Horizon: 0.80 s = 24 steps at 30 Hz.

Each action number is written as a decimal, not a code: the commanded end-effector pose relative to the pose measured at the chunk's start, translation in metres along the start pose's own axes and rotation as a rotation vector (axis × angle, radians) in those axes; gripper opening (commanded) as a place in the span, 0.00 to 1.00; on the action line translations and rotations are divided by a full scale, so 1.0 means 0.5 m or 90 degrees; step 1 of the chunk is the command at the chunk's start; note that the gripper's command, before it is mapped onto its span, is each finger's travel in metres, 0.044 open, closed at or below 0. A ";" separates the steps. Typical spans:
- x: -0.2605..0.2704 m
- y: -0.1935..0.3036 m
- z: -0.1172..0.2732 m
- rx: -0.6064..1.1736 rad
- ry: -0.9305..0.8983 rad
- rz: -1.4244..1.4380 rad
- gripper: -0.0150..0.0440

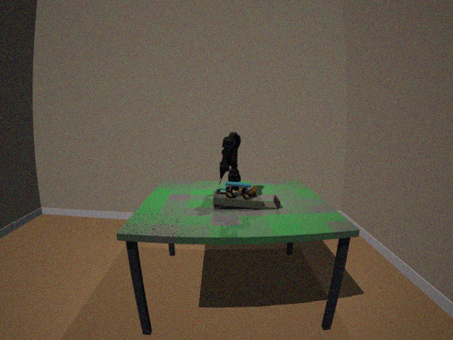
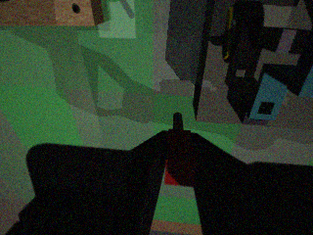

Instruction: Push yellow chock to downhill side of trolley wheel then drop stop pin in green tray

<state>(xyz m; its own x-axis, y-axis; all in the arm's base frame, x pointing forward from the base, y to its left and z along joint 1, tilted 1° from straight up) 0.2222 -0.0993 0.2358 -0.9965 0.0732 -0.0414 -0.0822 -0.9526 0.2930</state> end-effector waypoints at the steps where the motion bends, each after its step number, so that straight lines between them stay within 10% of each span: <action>1: 0.000 -0.033 0.004 0.002 -0.002 -0.001 0.25; 24: -0.009 -0.201 0.028 -0.004 -0.002 -0.002 0.25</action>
<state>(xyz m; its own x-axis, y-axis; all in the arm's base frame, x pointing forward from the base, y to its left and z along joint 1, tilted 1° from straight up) 0.2336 -0.0126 0.2228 -0.9963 0.0738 -0.0431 -0.0830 -0.9553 0.2838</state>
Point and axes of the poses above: the point midway between the two fingers, 35 mm back from their tips, its own z axis back along the fingers, its own x axis across the jaws, y = z × x, the point moved 6 cm from there along z, back along the fingers, and after that the axes turned 2 degrees about z, right-handed, at the moved point
